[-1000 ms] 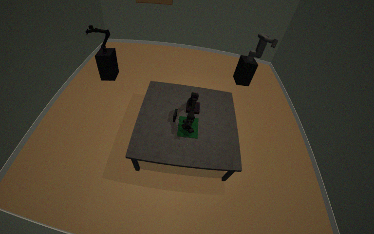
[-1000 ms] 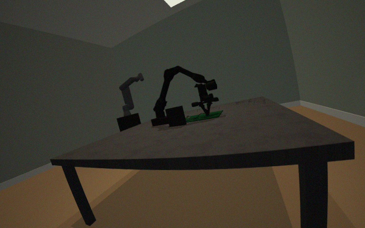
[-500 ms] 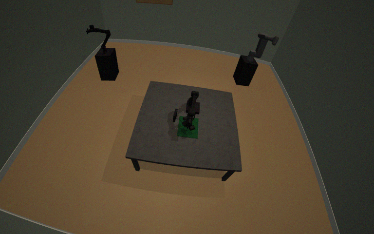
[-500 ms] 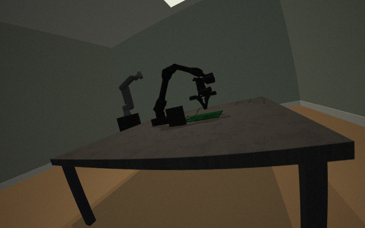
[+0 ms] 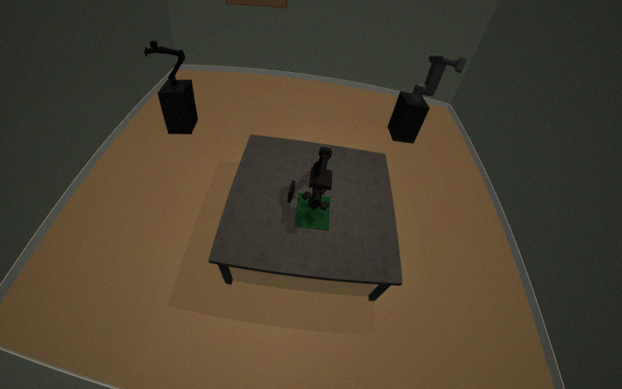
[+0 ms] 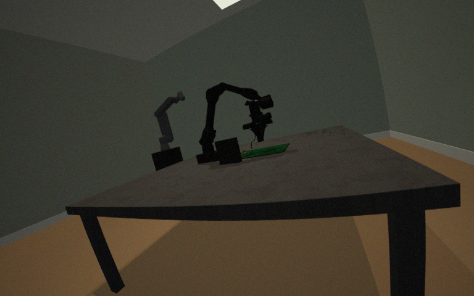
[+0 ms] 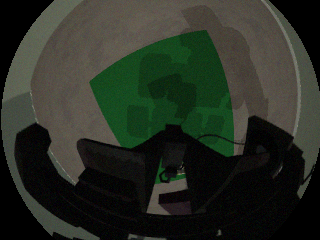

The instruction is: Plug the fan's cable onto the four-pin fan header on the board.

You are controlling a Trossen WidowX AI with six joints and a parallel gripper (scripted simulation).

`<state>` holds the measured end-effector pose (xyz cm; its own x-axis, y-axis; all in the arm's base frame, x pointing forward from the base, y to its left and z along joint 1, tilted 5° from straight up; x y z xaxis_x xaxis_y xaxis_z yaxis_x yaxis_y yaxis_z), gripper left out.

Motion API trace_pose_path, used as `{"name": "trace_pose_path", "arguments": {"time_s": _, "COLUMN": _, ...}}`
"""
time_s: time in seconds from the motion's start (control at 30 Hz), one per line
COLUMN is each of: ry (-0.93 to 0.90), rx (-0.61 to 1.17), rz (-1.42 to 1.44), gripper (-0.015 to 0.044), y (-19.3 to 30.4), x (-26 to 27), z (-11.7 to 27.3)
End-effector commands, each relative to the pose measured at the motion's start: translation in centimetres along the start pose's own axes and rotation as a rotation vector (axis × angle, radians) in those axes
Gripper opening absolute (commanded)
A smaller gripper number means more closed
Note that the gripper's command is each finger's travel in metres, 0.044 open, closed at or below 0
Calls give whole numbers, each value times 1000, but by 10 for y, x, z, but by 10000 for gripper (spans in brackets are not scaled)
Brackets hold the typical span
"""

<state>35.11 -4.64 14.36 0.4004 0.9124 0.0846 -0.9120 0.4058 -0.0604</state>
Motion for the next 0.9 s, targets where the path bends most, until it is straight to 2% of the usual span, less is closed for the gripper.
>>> {"name": "trace_pose_path", "arguments": {"time_s": 0.0, "ry": -3, "rx": -6, "rz": 124, "gripper": 0, "y": 8, "x": -1, "z": 3}}
{"name": "trace_pose_path", "arguments": {"time_s": 0.87, "ry": -2, "rx": -2, "rz": 1021, "gripper": 0, "y": 66, "x": -11, "z": 2}}
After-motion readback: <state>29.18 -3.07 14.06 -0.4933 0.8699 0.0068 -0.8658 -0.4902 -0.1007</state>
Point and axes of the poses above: the point midway between the two fingers, 35 mm back from their tips, its own z axis back along the fingers, its own x axis across the jaws, y = z × x, the point moved 6 cm from there along z, back along the fingers, and after that the axes turned 10 degrees about z, right-handed, at the moved point
